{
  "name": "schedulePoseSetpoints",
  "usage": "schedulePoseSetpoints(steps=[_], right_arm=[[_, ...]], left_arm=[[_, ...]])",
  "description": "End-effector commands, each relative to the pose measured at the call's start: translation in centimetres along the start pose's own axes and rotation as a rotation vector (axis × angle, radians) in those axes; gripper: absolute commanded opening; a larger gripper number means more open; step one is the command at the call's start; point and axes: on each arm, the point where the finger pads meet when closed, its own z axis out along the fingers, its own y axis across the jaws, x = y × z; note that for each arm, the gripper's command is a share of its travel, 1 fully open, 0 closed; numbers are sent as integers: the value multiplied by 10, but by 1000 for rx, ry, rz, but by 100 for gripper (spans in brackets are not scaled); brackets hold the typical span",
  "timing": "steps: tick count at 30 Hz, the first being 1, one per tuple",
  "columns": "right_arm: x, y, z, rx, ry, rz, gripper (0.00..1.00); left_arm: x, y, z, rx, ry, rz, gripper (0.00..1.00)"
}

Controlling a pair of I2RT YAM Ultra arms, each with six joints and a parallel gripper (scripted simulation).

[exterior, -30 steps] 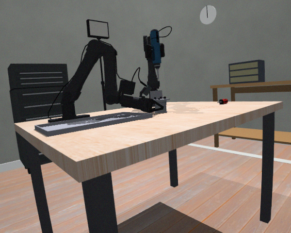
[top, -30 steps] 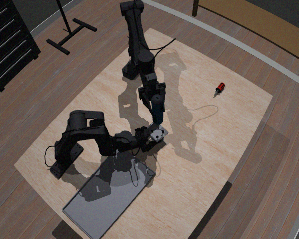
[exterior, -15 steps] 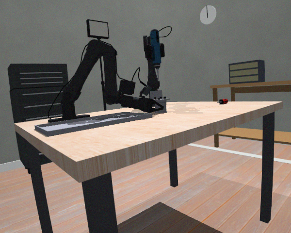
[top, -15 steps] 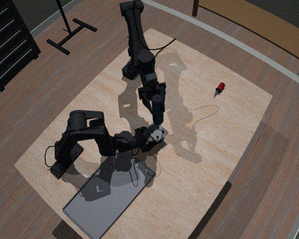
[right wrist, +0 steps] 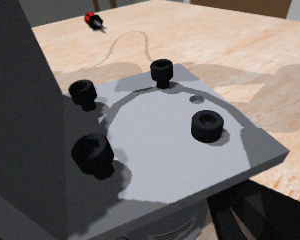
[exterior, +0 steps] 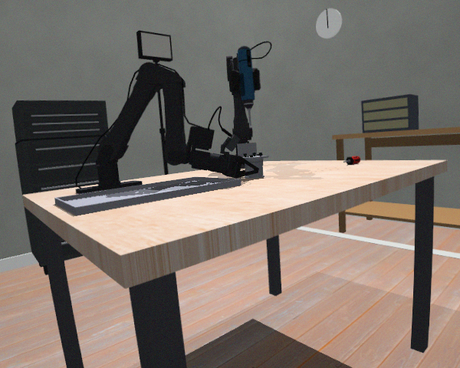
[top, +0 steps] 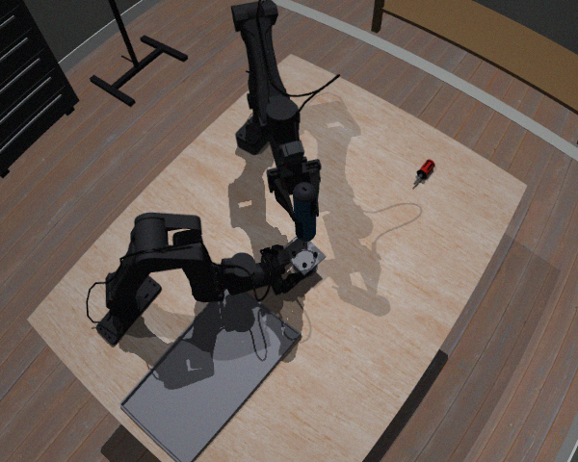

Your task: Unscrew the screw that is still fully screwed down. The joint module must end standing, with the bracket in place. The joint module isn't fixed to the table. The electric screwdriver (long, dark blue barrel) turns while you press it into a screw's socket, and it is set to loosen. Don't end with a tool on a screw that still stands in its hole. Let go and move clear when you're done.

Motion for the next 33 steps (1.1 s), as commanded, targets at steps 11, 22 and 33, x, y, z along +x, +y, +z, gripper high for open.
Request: schedulePoseSetpoints(steps=[11, 22, 33], right_arm=[[-2, 0, 1, 3, -1, 3, 59], [-2, 0, 1, 3, -1, 3, 59], [-2, 0, 1, 3, -1, 3, 59]], left_arm=[[-56, -8, -2, 24, -150, -6, 42], [-53, -9, -3, 25, -143, -6, 42], [-52, -9, -3, 26, -139, -6, 42]])
